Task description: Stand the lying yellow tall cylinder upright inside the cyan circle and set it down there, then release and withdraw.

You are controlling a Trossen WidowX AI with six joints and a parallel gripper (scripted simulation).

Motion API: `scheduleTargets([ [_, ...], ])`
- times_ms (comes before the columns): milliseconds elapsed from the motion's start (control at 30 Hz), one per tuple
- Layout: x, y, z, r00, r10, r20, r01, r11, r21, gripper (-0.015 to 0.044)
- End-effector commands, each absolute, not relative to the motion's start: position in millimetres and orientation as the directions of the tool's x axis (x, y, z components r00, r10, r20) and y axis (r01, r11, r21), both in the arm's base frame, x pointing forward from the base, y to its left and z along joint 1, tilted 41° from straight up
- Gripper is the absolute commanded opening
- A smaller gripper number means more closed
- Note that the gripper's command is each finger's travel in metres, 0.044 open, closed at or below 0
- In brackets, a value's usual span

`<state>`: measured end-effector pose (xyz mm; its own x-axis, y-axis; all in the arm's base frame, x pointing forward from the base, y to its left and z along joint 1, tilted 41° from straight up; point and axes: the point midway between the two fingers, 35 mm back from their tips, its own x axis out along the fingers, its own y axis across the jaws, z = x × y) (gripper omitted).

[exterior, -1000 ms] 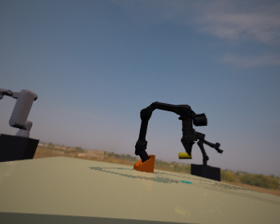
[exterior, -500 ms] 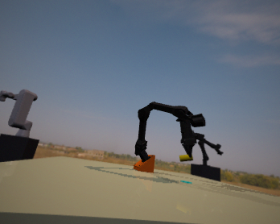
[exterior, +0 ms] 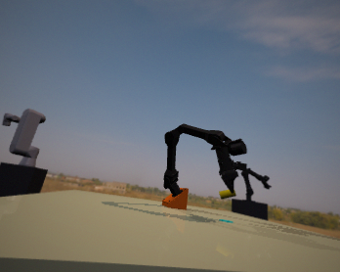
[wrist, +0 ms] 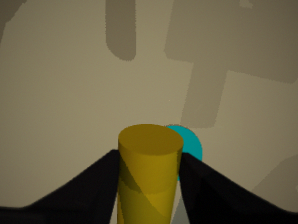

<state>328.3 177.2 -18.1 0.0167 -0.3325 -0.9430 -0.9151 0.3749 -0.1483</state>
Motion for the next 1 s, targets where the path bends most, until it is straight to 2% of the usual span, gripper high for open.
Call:
scheduleTargets([
  [0,327.0,175.4,-20.6,0.009,-0.305,-0.952,-0.917,0.378,-0.129,0.0105],
  [967,329.6,173.0,-28.2,0.031,-0.092,-0.995,-0.916,0.395,-0.065,0.0105],
])
